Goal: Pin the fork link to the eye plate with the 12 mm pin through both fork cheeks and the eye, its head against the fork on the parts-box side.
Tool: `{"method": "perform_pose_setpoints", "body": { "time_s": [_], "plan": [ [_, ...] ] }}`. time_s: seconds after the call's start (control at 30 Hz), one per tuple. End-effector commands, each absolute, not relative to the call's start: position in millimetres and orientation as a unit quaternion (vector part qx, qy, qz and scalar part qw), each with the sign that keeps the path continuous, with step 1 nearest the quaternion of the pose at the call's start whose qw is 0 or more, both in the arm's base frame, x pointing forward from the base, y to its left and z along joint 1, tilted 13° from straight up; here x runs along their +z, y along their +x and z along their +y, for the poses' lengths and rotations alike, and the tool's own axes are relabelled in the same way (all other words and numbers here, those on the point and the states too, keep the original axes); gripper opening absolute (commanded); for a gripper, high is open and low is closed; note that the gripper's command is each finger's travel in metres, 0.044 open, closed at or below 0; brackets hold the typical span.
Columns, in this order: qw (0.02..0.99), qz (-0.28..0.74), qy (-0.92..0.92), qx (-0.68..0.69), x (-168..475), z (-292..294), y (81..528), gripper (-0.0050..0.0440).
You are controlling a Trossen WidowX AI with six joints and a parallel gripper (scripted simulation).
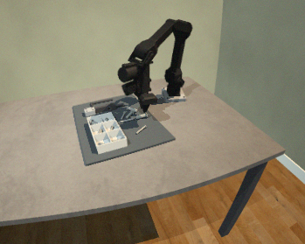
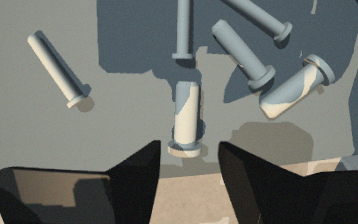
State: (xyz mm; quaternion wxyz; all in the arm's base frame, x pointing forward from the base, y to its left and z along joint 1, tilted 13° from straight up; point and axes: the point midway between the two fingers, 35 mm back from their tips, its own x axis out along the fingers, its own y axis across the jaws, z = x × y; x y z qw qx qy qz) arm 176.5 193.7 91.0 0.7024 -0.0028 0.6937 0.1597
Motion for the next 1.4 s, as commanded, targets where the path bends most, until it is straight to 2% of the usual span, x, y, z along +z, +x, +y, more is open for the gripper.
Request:
{"method": "perform_pose_setpoints", "body": {
  "time_s": [0.0, 1.37],
  "plan": [
    [0.711, 0.683, 0.004, 0.168, 103.7, 196.0, 180.4, 0.017],
    [0.709, 0.685, 0.003, 0.167, 106.9, 194.8, 179.9, 0.017]
  ]
}}
